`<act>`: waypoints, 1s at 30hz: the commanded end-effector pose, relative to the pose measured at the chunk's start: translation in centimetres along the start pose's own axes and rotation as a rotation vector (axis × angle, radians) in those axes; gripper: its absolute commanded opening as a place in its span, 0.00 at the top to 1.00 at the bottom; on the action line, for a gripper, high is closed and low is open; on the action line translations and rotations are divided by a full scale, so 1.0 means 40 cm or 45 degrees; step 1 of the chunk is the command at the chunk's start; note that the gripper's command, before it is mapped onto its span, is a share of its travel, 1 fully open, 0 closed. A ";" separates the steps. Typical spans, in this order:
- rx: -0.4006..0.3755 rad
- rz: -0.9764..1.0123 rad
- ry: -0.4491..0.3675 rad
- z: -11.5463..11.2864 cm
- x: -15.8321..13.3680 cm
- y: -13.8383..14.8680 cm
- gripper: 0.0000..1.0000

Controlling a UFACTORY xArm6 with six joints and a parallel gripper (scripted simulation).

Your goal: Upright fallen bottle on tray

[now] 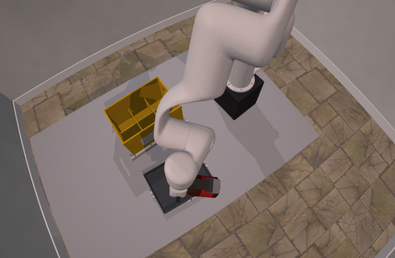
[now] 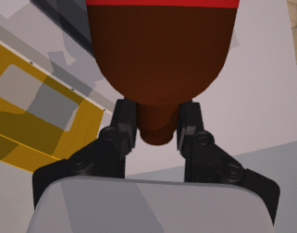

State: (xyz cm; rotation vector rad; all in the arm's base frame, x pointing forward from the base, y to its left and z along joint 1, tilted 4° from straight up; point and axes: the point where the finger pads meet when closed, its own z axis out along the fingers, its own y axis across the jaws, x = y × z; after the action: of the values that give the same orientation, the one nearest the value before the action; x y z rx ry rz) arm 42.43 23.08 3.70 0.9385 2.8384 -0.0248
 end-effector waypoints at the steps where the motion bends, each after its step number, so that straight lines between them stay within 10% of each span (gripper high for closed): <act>1: -0.005 0.002 -0.032 -0.004 -0.002 0.004 1.00; 30: -0.015 0.001 -0.091 -0.006 0.001 0.006 1.00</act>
State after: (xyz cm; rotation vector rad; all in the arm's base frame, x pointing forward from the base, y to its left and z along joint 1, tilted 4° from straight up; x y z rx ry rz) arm 42.38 23.23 3.78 0.9178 2.7725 -0.0457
